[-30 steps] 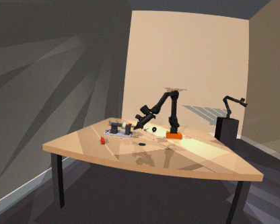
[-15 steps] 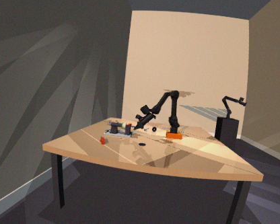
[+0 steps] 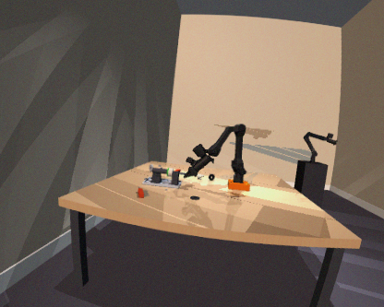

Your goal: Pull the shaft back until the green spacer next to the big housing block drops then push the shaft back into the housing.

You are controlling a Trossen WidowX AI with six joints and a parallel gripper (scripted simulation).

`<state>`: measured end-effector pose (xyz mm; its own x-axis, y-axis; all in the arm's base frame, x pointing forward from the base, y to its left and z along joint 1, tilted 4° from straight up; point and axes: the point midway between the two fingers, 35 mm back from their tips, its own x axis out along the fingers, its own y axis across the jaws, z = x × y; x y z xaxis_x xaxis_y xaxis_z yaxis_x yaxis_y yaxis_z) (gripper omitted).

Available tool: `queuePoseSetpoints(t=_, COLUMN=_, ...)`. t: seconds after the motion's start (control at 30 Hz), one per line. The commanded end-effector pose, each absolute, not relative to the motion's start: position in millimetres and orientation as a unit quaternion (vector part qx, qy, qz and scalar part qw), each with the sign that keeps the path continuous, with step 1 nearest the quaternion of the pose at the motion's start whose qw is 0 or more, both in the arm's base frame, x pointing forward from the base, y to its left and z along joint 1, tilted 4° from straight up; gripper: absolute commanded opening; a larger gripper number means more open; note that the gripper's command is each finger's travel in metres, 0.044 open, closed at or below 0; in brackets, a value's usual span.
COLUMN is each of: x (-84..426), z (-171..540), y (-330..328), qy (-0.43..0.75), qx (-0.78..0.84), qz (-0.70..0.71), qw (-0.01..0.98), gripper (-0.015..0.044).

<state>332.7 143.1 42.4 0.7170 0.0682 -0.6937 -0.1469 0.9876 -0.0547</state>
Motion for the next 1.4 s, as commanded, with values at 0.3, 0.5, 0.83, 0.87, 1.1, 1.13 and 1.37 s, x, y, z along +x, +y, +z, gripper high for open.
queuePoseSetpoints(t=0.3, x=330.7, z=42.3, y=142.5, qy=0.372, qx=-0.052, qz=0.057, qw=0.925, gripper=0.0000)
queuePoseSetpoints(t=0.5, x=329.9, z=42.3, y=142.4, qy=0.372, qx=-0.052, qz=0.057, qw=0.925, gripper=0.0000)
queuePoseSetpoints(t=0.83, x=328.6, z=42.2, y=142.2, qy=0.372, qx=-0.052, qz=0.057, qw=0.925, gripper=0.0000)
queuePoseSetpoints(t=0.87, x=328.5, z=42.2, y=142.2, qy=0.372, qx=-0.052, qz=0.057, qw=0.925, gripper=0.0000)
queuePoseSetpoints(t=1.1, x=327.6, z=42.2, y=142.1, qy=0.372, qx=-0.052, qz=0.057, qw=0.925, gripper=0.0000)
queuePoseSetpoints(t=1.13, x=327.5, z=42.2, y=142.1, qy=0.372, qx=-0.052, qz=0.057, qw=0.925, gripper=0.0000)
queuePoseSetpoints(t=1.37, x=326.6, z=42.2, y=141.9, qy=0.372, qx=-0.052, qz=0.057, qw=0.925, gripper=0.0000)
